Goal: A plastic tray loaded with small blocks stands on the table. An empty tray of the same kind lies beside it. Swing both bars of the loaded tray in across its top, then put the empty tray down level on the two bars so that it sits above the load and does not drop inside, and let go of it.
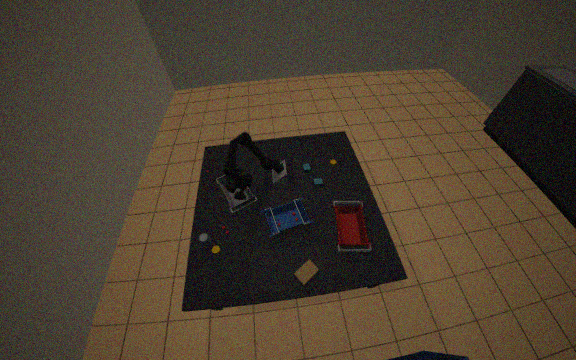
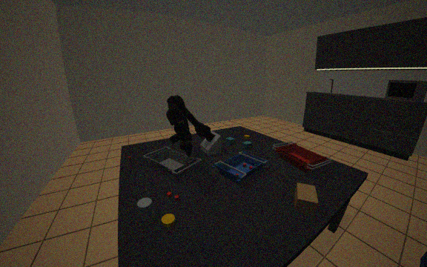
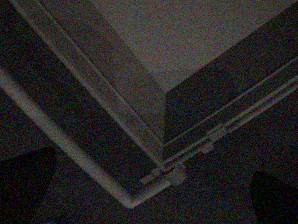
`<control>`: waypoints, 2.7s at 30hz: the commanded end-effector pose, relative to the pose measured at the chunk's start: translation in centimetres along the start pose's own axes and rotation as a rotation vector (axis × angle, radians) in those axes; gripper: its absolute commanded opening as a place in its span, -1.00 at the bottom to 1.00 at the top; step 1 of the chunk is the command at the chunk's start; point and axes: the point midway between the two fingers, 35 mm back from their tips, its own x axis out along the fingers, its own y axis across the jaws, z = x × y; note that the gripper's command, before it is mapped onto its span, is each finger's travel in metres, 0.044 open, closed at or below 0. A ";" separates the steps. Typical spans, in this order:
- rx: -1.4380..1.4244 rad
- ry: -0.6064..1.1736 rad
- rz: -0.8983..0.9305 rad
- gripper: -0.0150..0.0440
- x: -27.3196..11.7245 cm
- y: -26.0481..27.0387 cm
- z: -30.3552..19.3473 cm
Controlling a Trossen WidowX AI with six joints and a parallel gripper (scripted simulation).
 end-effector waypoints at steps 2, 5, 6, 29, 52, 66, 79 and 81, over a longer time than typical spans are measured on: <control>0.415 -0.060 0.026 1.00 0.0 -5.2 3.4; 0.665 -0.111 0.054 1.00 -0.1 -8.4 4.8; 0.731 -0.125 0.062 1.00 -0.2 -9.3 5.1; 0.787 -0.133 0.062 1.00 3.9 -9.4 5.7; 0.783 -0.139 0.066 1.00 8.2 -9.9 6.5; 0.783 -0.139 0.066 0.30 8.2 -9.9 6.5; 0.783 -0.139 0.066 -0.02 8.2 -9.9 6.5; 0.783 -0.139 0.066 -0.06 8.2 -9.9 6.5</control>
